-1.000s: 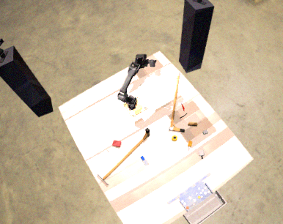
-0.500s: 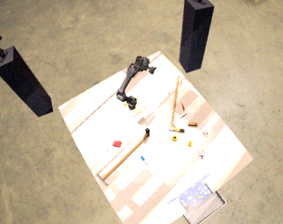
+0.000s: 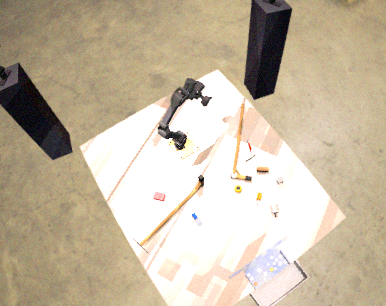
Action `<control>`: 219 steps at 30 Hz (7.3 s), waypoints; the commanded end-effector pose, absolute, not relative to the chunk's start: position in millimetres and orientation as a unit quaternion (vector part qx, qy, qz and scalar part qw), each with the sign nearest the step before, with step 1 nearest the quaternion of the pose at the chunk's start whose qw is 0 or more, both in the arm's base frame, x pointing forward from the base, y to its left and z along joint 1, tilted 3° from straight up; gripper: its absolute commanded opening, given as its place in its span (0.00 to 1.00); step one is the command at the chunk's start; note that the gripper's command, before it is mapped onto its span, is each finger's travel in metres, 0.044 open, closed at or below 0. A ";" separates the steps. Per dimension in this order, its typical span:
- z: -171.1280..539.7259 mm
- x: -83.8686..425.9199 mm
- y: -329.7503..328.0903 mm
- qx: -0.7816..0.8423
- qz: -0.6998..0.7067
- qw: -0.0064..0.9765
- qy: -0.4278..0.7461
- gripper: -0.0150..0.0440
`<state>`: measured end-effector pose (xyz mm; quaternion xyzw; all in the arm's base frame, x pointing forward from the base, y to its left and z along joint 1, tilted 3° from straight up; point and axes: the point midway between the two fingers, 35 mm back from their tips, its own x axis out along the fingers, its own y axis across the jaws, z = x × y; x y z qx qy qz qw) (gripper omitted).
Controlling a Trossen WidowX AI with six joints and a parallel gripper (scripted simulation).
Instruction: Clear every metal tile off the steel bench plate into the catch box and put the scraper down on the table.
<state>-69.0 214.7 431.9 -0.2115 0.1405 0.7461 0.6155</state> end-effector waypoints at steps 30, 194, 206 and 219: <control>432.6 -75.6 217.7 -0.221 0.757 0.604 0.116 1.00; 379.7 -308.9 242.0 -0.356 0.313 0.214 -0.854 0.25; 371.1 -284.0 284.5 -0.402 0.368 0.226 -0.807 0.25; 360.6 -251.8 326.5 -0.450 0.425 0.243 -0.746 0.25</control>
